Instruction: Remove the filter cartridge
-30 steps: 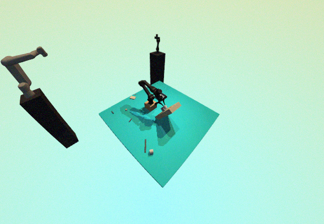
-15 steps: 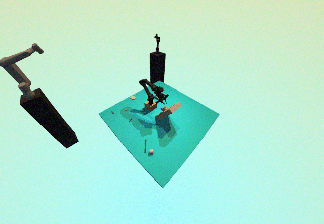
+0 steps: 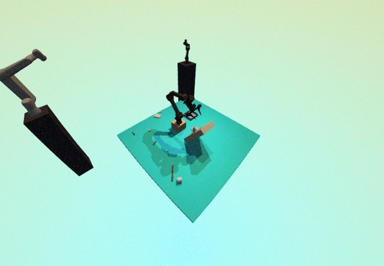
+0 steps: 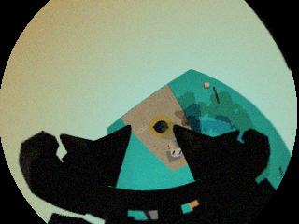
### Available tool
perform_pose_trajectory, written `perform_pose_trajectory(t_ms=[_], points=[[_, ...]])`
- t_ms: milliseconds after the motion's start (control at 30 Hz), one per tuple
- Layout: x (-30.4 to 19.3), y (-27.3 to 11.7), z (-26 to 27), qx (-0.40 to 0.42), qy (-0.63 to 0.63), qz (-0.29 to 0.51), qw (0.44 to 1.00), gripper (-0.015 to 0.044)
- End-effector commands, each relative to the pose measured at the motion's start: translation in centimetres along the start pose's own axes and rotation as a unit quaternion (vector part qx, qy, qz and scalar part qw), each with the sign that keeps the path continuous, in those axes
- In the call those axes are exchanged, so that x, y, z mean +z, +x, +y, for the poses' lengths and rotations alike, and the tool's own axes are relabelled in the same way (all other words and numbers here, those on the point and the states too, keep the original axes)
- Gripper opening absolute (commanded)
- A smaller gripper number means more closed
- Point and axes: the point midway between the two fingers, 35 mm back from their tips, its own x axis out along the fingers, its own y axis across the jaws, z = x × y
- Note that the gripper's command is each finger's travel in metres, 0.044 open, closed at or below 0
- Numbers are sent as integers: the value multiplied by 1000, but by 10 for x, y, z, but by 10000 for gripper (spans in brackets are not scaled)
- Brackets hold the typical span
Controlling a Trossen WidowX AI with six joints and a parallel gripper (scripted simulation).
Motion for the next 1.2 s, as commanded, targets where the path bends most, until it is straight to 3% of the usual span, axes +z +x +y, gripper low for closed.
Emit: perform_pose_trajectory(t_ms=[0, 267, 1167], points=[[-6, 2, -5, -15, -26, 21, 999, 305], [-101, 33, -75, -73, -297, 214, 928, 305], [-116, 68, -86, -73, -303, 218, 925, 305]])
